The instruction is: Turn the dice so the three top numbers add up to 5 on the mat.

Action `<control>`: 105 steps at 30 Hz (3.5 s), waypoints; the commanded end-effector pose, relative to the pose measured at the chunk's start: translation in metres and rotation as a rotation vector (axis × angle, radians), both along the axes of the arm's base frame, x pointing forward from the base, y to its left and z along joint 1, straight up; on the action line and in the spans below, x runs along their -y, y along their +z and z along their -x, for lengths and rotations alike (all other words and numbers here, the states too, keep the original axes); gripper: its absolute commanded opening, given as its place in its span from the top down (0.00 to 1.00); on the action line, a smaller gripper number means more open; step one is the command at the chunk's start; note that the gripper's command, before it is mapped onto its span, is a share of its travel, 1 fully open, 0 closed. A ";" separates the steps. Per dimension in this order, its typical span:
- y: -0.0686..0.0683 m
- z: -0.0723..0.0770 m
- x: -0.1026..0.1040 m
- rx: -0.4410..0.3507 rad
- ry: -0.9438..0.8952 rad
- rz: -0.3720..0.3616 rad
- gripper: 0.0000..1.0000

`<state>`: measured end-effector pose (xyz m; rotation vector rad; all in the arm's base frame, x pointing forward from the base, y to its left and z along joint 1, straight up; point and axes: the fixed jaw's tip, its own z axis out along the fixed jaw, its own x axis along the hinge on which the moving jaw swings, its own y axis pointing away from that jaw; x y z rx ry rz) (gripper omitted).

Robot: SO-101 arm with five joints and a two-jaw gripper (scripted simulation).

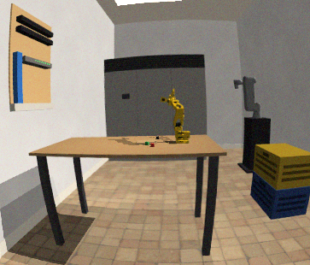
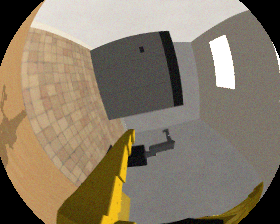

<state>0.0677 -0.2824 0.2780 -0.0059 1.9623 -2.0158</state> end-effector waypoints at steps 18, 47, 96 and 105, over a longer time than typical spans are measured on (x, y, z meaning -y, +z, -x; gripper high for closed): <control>0.001 0.000 -0.001 0.002 0.000 0.003 0.00; -0.111 -0.066 -0.044 0.384 0.146 -0.624 0.31; -0.234 -0.081 -0.156 0.603 -0.156 -1.363 0.72; -0.230 -0.083 -0.157 0.618 -0.140 -1.358 0.72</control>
